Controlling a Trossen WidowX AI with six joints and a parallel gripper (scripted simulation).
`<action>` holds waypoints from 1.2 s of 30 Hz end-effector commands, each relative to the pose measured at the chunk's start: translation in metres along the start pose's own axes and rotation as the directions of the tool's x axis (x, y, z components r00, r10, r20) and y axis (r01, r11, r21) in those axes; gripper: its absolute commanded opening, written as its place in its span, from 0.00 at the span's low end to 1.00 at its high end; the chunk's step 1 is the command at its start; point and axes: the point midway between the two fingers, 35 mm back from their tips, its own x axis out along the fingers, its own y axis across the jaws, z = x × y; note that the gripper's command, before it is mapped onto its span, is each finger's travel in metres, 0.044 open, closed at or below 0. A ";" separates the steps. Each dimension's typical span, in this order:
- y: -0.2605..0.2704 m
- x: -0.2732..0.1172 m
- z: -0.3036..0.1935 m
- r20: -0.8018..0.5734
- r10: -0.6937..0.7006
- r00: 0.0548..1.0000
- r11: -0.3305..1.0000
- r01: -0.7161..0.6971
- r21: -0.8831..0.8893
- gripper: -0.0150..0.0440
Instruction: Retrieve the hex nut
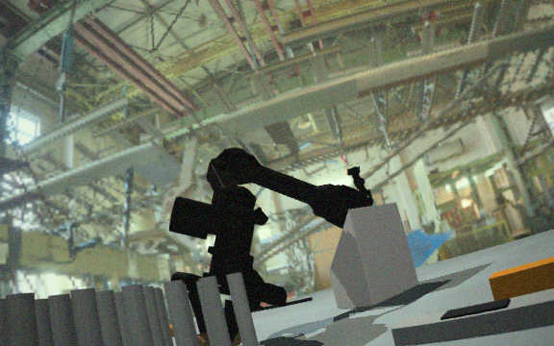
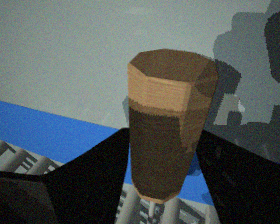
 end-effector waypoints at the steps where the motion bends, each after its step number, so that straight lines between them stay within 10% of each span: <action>1: 0.001 -0.001 0.002 -0.002 0.001 1.000 1.000 -0.001 -0.005 0.25; 36: 0.000 -0.006 0.021 0.000 0.000 1.000 1.000 0.000 -0.007 0.25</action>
